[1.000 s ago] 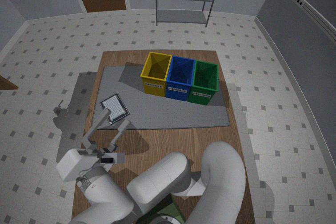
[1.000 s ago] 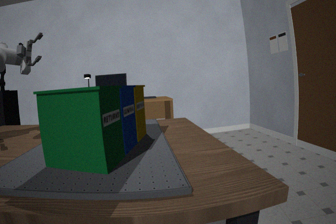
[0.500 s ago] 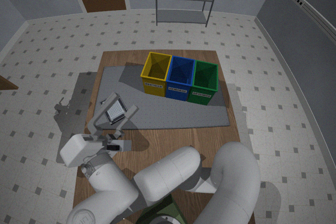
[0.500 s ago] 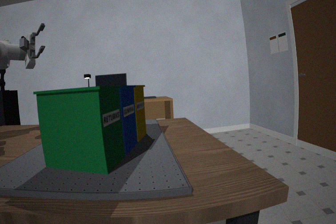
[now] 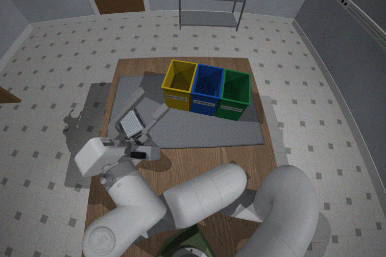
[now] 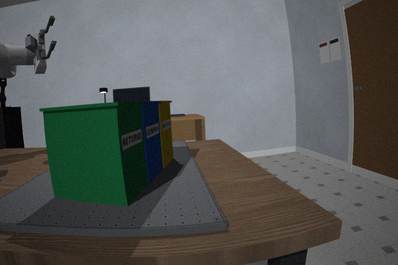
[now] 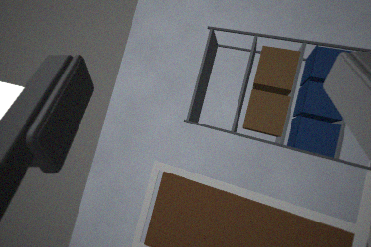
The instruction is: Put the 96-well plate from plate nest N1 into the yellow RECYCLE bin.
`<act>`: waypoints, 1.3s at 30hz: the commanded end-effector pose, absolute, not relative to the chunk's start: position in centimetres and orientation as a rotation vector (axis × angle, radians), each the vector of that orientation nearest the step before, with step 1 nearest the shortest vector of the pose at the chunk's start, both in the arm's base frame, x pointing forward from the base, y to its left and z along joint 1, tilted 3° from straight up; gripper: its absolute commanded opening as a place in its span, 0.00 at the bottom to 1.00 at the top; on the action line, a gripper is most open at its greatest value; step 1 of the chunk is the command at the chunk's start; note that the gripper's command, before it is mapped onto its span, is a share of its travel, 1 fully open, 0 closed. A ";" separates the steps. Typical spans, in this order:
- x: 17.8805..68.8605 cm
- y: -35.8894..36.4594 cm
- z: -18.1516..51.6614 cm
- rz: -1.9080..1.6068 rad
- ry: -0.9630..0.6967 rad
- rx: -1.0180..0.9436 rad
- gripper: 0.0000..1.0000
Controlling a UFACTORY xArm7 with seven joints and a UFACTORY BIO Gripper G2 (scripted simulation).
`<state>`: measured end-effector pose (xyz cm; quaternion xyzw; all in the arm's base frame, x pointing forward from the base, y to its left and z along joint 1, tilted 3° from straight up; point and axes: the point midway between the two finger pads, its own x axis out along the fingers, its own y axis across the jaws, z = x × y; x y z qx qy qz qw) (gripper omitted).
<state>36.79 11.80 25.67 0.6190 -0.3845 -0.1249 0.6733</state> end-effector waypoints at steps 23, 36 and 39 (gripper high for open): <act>40.2 6.0 34.6 -0.175 -1.154 1.326 0.37; 40.7 3.8 38.6 -0.126 -1.237 1.279 0.37; 40.8 3.2 39.9 -0.126 -1.237 1.279 0.37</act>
